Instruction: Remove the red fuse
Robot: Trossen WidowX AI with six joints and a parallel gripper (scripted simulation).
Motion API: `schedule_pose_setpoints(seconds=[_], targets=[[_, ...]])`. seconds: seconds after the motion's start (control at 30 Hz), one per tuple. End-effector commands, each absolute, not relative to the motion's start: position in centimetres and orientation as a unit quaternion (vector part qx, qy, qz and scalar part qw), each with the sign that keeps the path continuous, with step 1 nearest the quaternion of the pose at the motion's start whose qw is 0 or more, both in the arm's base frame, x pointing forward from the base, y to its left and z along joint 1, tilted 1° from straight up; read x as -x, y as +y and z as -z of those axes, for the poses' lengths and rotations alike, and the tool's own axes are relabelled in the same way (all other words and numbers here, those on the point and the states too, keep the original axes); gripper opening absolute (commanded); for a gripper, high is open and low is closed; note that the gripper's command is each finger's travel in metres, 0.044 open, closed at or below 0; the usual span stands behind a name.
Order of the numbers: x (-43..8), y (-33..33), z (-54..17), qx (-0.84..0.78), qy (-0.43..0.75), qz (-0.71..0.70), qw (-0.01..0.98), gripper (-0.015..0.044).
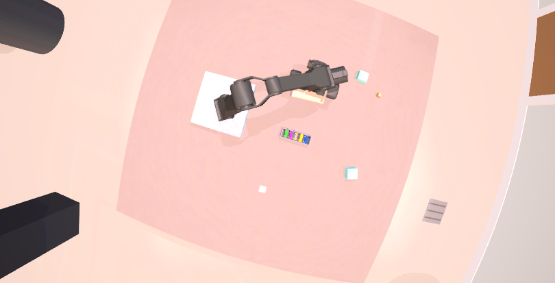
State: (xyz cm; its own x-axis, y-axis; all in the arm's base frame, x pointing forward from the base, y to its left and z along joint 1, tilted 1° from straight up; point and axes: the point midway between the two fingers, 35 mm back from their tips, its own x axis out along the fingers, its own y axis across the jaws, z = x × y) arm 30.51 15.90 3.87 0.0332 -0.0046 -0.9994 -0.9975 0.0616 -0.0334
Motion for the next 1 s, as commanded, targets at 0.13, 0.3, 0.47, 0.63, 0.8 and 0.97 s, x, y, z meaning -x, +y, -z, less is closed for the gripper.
schedule_pose_setpoints(seconds=[0.13,0.3,0.47,0.63,0.8,0.97], targets=[[-30.5,15.9,-4.2,0.494,0.507,-0.475,0.523,0.0330],[-30.4,15.9,-7.6,0.492,0.508,-0.475,0.523,0.0330],[-30.4,15.9,-7.6,0.492,0.508,-0.475,0.523,0.0330],[-30.4,15.9,-7.4,0.493,0.508,-0.475,0.522,0.0330],[-30.4,15.9,-7.4,0.493,0.508,-0.475,0.522,0.0330],[-30.4,15.9,-7.4,0.493,0.508,-0.475,0.522,0.0330]])
